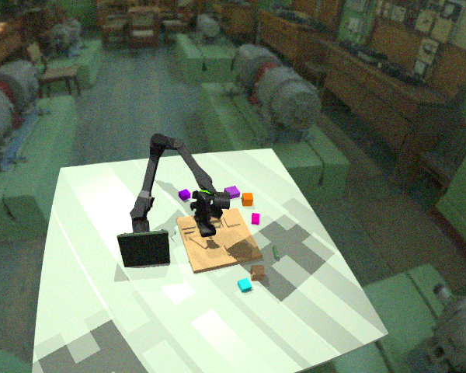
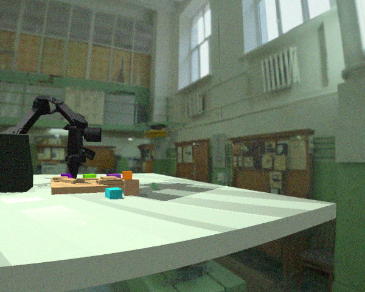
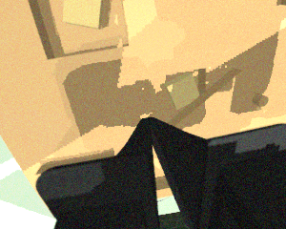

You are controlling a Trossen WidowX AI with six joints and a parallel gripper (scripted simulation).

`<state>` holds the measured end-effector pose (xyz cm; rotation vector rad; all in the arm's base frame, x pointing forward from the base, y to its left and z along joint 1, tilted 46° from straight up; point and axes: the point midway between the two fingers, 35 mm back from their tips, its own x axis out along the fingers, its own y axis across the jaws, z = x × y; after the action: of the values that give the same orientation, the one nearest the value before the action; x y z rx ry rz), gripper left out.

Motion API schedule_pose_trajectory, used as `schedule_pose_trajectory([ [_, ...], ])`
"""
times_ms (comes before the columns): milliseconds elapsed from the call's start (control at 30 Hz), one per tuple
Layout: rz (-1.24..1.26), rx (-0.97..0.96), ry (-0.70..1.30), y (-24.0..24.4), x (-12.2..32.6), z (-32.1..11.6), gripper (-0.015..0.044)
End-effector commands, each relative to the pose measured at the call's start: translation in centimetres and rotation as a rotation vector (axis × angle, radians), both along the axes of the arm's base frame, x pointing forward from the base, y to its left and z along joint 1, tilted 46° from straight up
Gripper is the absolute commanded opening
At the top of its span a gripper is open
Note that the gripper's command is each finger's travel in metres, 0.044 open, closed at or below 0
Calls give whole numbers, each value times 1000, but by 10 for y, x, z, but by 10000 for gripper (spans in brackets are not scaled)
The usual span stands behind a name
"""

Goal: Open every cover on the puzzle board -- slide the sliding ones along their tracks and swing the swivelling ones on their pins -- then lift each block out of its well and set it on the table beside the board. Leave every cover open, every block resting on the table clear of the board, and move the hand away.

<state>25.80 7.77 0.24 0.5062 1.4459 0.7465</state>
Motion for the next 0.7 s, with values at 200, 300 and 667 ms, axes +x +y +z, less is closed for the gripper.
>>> schedule_pose_trajectory([
  [200, 4, -1, -1, -3, -14, -3, 0],
  [300, 4, -1, -1, -4, -17, -4, 0],
  [667, 3, -1, -1, -9, -26, -9, 0],
])
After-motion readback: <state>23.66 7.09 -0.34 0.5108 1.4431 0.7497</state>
